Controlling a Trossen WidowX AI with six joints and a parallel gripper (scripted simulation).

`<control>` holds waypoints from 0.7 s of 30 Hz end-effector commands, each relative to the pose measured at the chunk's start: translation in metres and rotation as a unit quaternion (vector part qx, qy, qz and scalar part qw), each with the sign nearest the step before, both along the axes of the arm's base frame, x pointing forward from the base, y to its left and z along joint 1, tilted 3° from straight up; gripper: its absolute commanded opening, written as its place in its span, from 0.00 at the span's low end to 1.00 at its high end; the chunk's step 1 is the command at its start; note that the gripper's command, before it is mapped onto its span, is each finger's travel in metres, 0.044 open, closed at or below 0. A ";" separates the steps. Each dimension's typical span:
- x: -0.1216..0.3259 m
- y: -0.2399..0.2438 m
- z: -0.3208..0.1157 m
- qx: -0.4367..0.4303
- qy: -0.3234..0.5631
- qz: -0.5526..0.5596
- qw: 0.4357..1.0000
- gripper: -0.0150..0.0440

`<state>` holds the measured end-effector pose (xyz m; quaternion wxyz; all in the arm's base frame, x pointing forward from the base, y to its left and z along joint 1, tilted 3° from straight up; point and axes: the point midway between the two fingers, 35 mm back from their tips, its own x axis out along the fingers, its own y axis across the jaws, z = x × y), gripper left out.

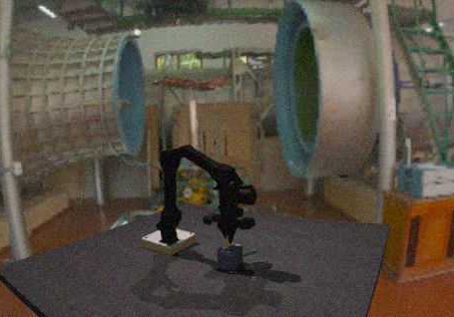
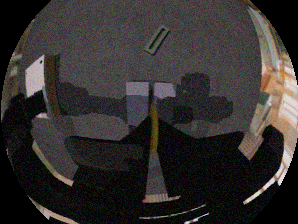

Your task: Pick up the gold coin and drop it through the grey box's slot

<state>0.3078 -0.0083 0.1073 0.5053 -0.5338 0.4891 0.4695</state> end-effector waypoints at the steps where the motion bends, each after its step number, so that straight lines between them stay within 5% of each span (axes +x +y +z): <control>1: 0.000 0.000 -0.003 0.000 0.002 0.002 1.000 0.25; 8: 0.000 0.000 -0.005 0.000 0.002 0.001 1.000 0.25; 14: 0.001 0.000 -0.003 0.000 0.000 0.000 1.000 0.52; 21: 0.001 0.000 -0.003 0.000 0.000 0.000 1.000 0.53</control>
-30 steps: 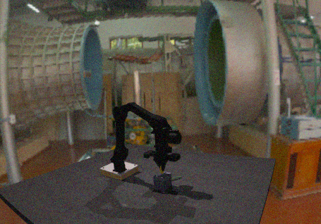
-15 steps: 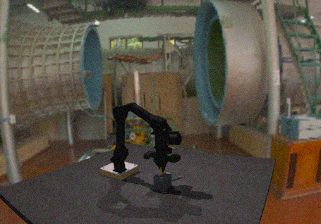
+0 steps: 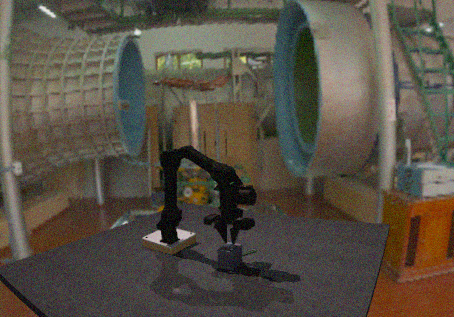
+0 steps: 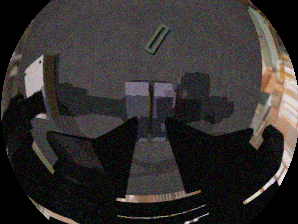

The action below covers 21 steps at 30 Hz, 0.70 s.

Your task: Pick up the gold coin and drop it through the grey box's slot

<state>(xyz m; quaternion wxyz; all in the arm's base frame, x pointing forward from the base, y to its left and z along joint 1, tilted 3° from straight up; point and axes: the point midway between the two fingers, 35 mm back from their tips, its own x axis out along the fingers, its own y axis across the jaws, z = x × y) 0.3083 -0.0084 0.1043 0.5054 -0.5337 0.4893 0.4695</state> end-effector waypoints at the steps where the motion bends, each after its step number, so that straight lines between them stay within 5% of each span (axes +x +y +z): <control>1: 0.000 0.000 0.000 0.000 0.000 0.000 1.000 0.53; 13: -0.004 0.002 0.040 0.000 0.001 0.000 1.000 1.00; 21: -0.009 0.003 0.062 0.000 0.002 0.001 1.000 1.00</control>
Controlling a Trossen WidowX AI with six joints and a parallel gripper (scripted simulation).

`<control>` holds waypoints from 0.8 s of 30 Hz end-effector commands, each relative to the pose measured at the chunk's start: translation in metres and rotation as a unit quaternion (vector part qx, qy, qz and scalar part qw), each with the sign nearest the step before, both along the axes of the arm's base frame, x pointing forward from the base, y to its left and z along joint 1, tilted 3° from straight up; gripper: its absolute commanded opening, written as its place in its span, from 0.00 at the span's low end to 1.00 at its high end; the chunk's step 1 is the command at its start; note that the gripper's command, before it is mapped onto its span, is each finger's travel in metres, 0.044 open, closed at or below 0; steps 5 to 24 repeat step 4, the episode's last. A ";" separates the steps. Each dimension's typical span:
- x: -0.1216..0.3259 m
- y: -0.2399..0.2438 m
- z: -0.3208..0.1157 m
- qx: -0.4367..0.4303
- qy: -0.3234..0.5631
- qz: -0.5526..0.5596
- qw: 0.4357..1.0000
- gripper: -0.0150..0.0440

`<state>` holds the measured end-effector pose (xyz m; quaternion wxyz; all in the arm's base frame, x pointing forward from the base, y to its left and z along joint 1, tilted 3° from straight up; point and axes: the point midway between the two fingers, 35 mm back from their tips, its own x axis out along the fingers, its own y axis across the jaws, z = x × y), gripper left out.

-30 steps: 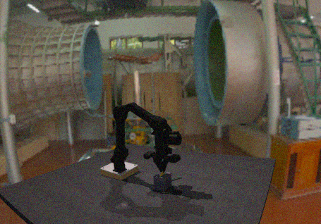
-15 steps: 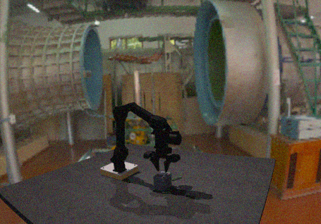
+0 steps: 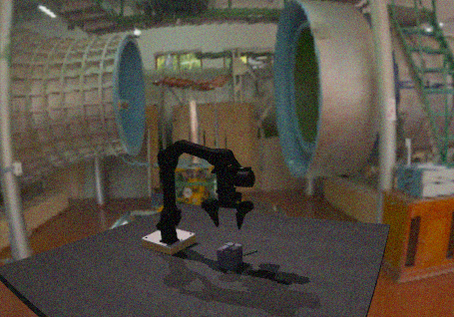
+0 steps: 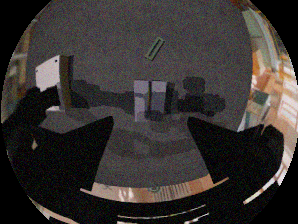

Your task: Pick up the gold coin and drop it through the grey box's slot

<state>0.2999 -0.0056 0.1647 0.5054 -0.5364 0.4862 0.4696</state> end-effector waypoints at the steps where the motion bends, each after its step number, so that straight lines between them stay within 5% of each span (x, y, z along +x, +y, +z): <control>1: -0.001 0.000 0.001 0.000 0.005 -0.002 1.000 1.00; 24: -0.001 0.000 0.001 0.000 0.005 -0.002 1.000 1.00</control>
